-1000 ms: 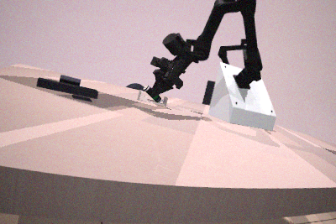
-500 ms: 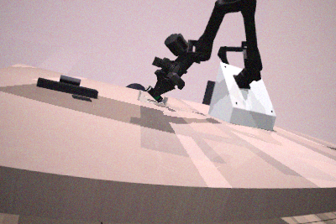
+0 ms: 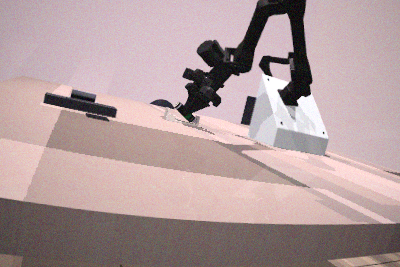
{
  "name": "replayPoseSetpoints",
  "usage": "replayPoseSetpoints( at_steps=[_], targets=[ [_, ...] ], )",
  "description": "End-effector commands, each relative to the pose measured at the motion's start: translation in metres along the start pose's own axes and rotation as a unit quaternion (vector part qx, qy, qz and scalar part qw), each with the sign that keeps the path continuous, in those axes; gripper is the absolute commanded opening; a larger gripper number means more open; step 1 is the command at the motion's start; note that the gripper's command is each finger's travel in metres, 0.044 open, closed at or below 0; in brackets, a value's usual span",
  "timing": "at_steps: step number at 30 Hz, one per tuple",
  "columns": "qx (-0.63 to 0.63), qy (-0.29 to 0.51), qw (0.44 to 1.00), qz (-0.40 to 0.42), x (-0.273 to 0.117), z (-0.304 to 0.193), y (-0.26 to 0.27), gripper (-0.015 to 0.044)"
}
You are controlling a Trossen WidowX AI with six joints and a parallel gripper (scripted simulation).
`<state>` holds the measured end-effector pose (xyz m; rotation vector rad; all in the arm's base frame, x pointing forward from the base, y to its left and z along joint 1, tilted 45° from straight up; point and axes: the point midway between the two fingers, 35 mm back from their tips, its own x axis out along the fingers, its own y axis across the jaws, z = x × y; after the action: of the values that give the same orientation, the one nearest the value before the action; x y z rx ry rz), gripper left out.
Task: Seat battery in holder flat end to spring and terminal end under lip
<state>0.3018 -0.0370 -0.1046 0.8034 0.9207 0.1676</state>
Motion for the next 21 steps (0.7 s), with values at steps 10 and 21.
replayPoseSetpoints(
  at_steps=[10, 21],
  targets=[
    [0.006, 0.010, 1.000, -0.004, -0.0012, -0.0070, -0.0007, 0.0081],
    [0.005, 0.015, 1.000, -0.005, -0.0001, -0.0063, -0.0015, 0.0081]
  ],
)
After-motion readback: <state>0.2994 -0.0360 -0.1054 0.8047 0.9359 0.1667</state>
